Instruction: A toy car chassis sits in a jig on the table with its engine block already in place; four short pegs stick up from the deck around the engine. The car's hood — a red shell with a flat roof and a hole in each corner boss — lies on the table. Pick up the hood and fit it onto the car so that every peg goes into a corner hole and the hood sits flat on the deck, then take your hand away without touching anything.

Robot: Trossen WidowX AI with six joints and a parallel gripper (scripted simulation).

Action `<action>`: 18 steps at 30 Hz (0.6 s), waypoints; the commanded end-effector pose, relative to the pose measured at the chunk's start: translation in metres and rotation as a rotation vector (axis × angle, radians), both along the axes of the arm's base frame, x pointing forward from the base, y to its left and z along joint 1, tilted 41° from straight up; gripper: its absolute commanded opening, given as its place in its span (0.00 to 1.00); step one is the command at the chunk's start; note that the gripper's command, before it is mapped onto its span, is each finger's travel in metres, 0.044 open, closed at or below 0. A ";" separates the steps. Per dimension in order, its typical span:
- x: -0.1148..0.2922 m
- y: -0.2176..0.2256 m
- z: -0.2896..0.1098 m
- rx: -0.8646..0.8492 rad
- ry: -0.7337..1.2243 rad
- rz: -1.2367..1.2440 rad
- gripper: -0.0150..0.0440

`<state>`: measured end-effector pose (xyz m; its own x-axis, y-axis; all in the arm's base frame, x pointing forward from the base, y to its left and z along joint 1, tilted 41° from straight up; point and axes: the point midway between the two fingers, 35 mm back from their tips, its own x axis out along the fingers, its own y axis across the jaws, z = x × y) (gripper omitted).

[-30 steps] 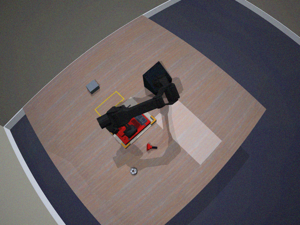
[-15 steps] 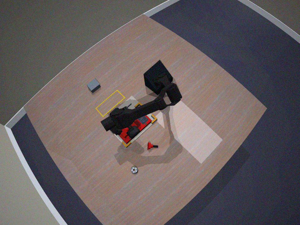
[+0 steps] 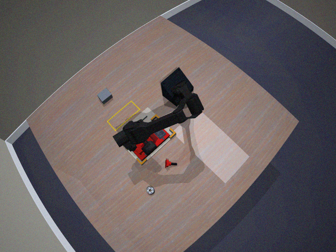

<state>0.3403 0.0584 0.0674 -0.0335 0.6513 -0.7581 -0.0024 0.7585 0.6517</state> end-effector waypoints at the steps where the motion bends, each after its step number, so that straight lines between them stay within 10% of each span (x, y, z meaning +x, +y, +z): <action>1: 0.000 0.000 0.000 0.003 0.002 -0.004 0.25; 18: 0.000 0.003 -0.003 0.003 0.002 -0.004 0.25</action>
